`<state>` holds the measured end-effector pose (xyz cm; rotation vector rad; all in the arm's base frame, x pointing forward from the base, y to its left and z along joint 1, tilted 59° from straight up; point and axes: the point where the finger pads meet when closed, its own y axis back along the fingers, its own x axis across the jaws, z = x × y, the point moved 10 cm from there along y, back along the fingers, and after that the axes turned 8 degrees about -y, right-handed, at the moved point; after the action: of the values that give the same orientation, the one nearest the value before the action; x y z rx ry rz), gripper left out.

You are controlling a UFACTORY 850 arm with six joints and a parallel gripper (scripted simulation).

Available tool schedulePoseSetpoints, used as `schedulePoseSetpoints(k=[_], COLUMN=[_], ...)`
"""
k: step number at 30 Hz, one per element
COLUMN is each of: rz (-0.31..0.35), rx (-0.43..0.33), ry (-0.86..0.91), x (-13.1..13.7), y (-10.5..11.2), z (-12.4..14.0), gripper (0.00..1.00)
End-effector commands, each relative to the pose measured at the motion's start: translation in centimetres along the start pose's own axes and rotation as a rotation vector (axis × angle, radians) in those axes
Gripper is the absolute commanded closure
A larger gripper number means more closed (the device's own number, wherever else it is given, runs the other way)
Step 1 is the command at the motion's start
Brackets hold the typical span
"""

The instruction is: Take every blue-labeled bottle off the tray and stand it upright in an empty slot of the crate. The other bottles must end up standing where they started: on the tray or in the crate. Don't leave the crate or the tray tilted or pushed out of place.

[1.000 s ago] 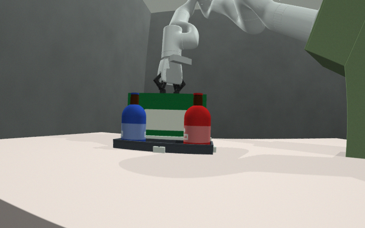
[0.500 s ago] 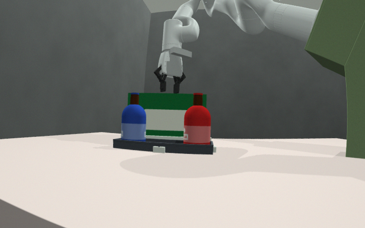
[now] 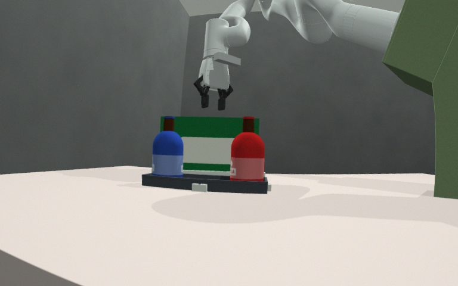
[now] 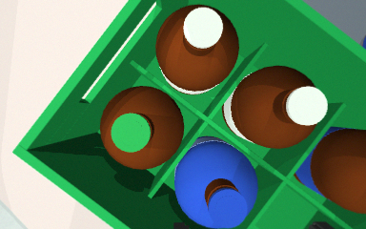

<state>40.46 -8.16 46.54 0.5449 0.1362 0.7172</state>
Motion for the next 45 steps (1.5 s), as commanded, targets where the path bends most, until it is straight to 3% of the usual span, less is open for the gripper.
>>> schedulePoseSetpoints(k=[1, 9, 10, 45], rz=[0.0, 0.0, 0.0, 0.0], rx=[0.0, 0.0, 0.0, 0.002], ry=[0.0, 0.0, 0.0, -0.001], x=[0.02, 0.02, 0.02, 0.6], y=[0.5, 0.57, 0.57, 0.46], z=[0.04, 0.04, 0.04, -0.24], gripper=[0.34, 0.34, 1.0, 1.0])
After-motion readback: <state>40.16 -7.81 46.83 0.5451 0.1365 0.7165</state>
